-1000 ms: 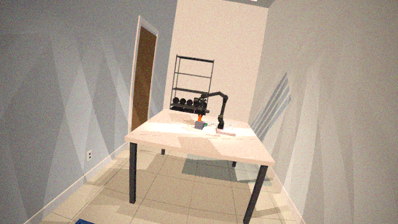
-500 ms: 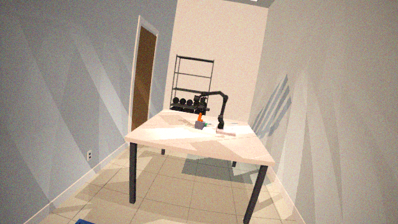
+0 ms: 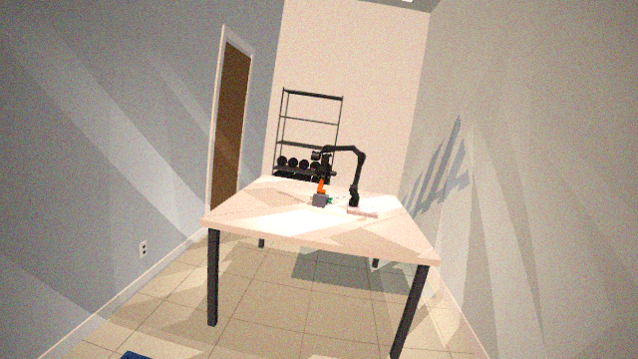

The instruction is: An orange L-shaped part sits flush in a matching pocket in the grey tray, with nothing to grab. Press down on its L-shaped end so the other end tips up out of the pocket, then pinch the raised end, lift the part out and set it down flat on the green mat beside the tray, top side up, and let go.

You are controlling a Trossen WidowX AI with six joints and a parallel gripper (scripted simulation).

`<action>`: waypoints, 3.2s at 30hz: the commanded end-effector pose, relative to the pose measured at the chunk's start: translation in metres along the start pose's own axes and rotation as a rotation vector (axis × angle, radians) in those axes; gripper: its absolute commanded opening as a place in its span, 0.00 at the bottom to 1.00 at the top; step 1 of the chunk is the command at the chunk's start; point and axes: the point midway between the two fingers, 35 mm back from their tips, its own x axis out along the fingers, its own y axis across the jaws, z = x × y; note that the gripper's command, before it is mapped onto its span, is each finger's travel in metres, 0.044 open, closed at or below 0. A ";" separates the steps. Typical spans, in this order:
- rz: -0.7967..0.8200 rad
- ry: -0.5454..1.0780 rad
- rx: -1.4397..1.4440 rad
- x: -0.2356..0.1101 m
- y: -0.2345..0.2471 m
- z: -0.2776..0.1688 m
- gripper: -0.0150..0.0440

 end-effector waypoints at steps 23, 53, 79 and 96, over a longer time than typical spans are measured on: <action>-0.004 0.003 -0.002 0.001 0.006 -0.089 0.25; -0.003 0.009 -0.002 0.009 0.013 -0.165 0.25; -0.003 0.009 -0.002 0.050 0.013 -0.165 0.25; -0.003 0.009 -0.002 0.077 0.013 -0.165 0.25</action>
